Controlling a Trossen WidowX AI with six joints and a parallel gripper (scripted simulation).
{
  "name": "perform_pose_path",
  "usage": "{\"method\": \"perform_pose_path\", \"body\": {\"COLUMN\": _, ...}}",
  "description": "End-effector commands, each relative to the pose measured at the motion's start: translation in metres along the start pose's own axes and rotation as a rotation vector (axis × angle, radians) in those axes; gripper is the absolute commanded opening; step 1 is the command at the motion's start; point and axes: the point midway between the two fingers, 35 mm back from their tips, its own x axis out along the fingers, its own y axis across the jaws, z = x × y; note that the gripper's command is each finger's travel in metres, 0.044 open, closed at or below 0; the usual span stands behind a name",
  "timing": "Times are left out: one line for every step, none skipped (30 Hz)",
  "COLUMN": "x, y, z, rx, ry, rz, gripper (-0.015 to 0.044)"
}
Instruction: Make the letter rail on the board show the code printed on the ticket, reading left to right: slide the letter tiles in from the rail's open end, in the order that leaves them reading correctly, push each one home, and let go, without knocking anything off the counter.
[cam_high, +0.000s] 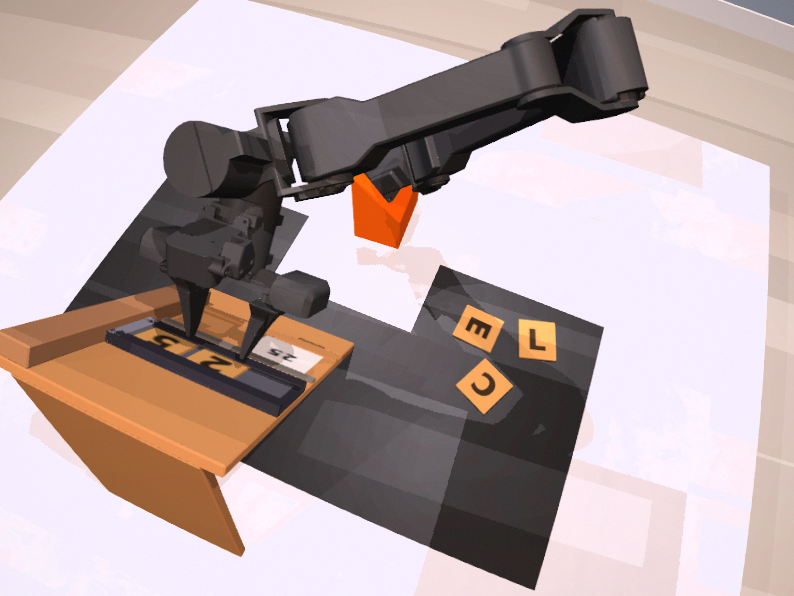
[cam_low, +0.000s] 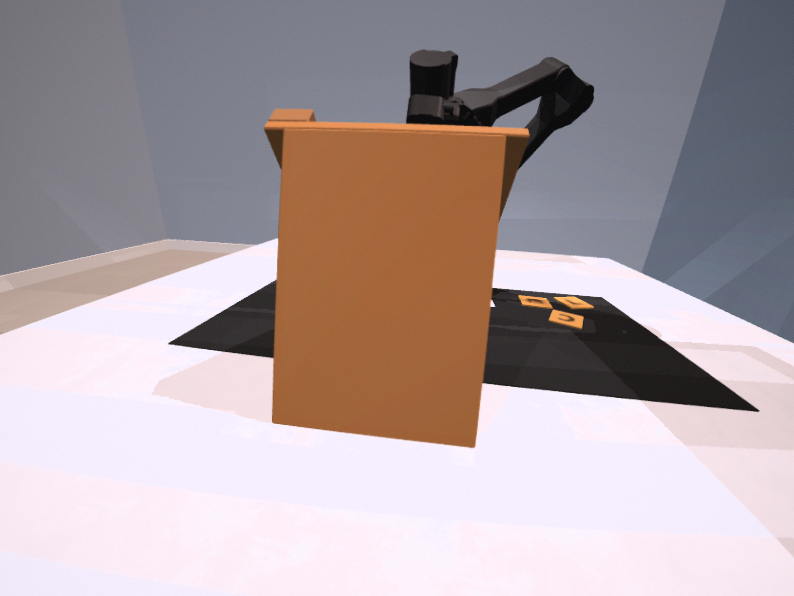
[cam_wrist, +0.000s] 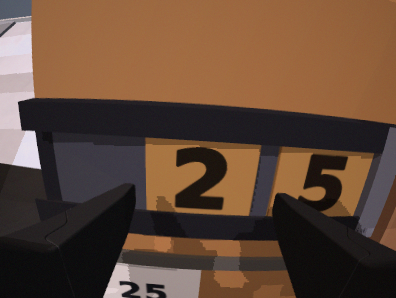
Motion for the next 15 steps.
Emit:
{"method": "perform_pose_path", "body": {"x": -0.003, "y": 0.0, "z": 0.0, "rx": -0.004, "ry": 0.0, "rz": 0.002, "gripper": 0.0295}}
{"method": "perform_pose_path", "body": {"x": -0.004, "y": 0.0, "z": 0.0, "rx": -0.004, "ry": 0.0, "rz": 0.002, "gripper": 0.0295}}
{"method": "perform_pose_path", "body": {"x": -0.005, "y": 0.0, "z": 0.0, "rx": -0.004, "ry": 0.0, "rz": 0.002, "gripper": 0.0295}}
{"method": "perform_pose_path", "body": {"x": -0.006, "y": 0.0, "z": 0.0, "rx": -0.004, "ry": 0.0, "rz": 0.002, "gripper": 0.0295}}
{"method": "perform_pose_path", "body": {"x": -0.006, "y": 0.0, "z": 0.0, "rx": -0.004, "ry": 0.0, "rz": 0.002, "gripper": 0.0295}}
{"method": "perform_pose_path", "body": {"x": -0.007, "y": 0.0, "z": 0.0, "rx": -0.004, "ry": 0.0, "rz": 0.002, "gripper": 0.0295}}
{"method": "perform_pose_path", "body": {"x": -0.008, "y": 0.0, "z": 0.0, "rx": -0.004, "ry": 0.0, "rz": 0.002, "gripper": 0.0295}}
{"method": "perform_pose_path", "body": {"x": -0.008, "y": 0.0, "z": 0.0, "rx": -0.004, "ry": 0.0, "rz": 0.002, "gripper": 0.0295}}
{"method": "perform_pose_path", "body": {"x": -0.009, "y": 0.0, "z": 0.0, "rx": -0.004, "ry": 0.0, "rz": 0.002, "gripper": 0.0295}}
{"method": "perform_pose_path", "body": {"x": -0.01, "y": -0.001, "z": 0.0, "rx": -0.004, "ry": 0.0, "rz": 0.002, "gripper": 0.0295}}
{"method": "perform_pose_path", "body": {"x": -0.011, "y": -0.001, "z": 0.0, "rx": -0.004, "ry": 0.0, "rz": 0.002, "gripper": 0.0295}}
{"method": "perform_pose_path", "body": {"x": -0.011, "y": -0.001, "z": 0.0, "rx": -0.004, "ry": 0.0, "rz": 0.002, "gripper": 0.0295}}
{"method": "perform_pose_path", "body": {"x": -0.012, "y": -0.001, "z": 0.0, "rx": -0.004, "ry": 0.0, "rz": 0.002, "gripper": 0.0295}}
{"method": "perform_pose_path", "body": {"x": -0.013, "y": -0.001, "z": 0.0, "rx": -0.004, "ry": 0.0, "rz": 0.002, "gripper": 0.0295}}
{"method": "perform_pose_path", "body": {"x": -0.013, "y": -0.001, "z": 0.0, "rx": -0.004, "ry": 0.0, "rz": 0.002, "gripper": 0.0295}}
